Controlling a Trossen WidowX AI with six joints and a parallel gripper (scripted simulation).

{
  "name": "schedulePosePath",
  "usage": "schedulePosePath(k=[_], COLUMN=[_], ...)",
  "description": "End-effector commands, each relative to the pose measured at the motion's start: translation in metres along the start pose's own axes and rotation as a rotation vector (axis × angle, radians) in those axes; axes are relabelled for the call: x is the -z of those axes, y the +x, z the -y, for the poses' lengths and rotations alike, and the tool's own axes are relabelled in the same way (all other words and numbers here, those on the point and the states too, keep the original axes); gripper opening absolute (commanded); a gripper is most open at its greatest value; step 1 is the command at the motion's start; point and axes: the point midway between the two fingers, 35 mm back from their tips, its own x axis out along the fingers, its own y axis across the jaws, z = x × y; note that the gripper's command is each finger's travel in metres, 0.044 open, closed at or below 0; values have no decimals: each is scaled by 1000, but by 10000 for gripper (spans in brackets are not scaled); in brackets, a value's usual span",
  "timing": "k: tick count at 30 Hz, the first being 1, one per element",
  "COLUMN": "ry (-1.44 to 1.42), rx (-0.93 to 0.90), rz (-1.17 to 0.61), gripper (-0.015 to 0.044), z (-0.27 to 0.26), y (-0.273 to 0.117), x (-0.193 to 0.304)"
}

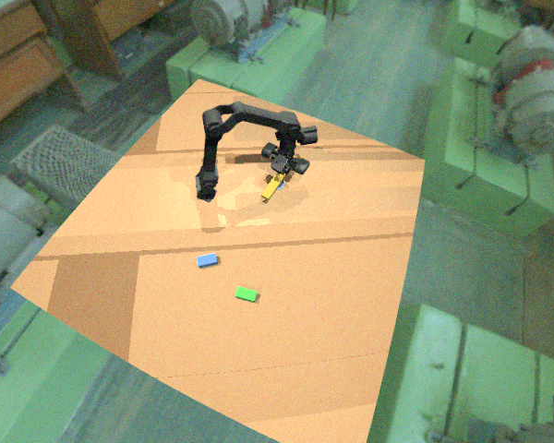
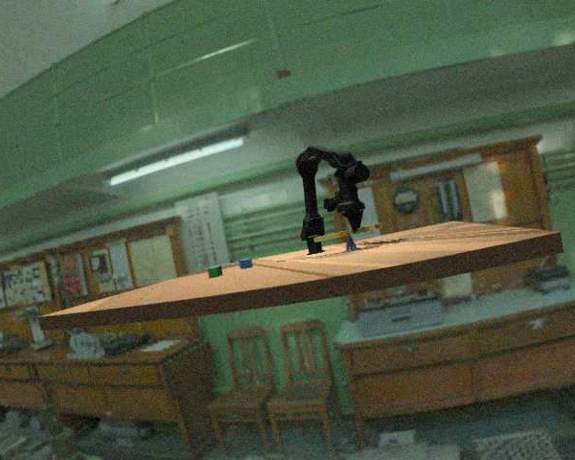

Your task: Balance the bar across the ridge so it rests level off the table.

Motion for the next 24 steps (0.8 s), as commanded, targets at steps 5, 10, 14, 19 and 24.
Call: schedulePosePath(k=[5,10,14,19,24], ry=[0,0,0,0,0], rx=[0,0,0,0,0], rz=[0,0,0,0,0], gripper=[170,171,172,173,185], z=[0,0,0,0,0], y=[0,0,0,0,0], x=[0,0,0,0,0])
